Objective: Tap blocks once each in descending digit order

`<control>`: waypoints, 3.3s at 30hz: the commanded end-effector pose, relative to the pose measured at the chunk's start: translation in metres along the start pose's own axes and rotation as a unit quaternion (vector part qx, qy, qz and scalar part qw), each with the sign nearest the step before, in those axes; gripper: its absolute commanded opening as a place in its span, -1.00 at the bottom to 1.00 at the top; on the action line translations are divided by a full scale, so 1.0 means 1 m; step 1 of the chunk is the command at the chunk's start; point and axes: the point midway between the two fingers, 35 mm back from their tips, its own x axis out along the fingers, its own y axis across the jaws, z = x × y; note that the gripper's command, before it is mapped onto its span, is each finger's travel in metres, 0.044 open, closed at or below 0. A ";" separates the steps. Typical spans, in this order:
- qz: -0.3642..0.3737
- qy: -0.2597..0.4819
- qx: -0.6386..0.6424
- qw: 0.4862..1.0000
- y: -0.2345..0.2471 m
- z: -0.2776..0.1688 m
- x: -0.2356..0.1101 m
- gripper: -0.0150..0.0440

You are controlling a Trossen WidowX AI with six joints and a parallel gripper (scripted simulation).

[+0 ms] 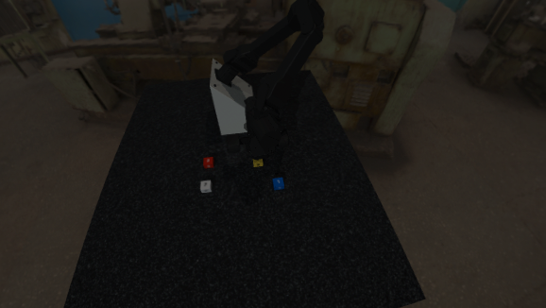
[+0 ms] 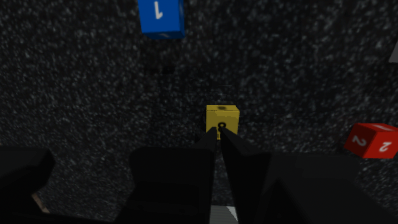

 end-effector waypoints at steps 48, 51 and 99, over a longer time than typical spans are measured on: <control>-0.004 -0.009 -0.005 1.000 -0.184 0.086 -0.023 -0.42; -0.004 -0.009 -0.005 1.000 -0.184 0.086 -0.023 -0.42; -0.006 -0.009 -0.005 1.000 -0.184 0.083 -0.104 -0.42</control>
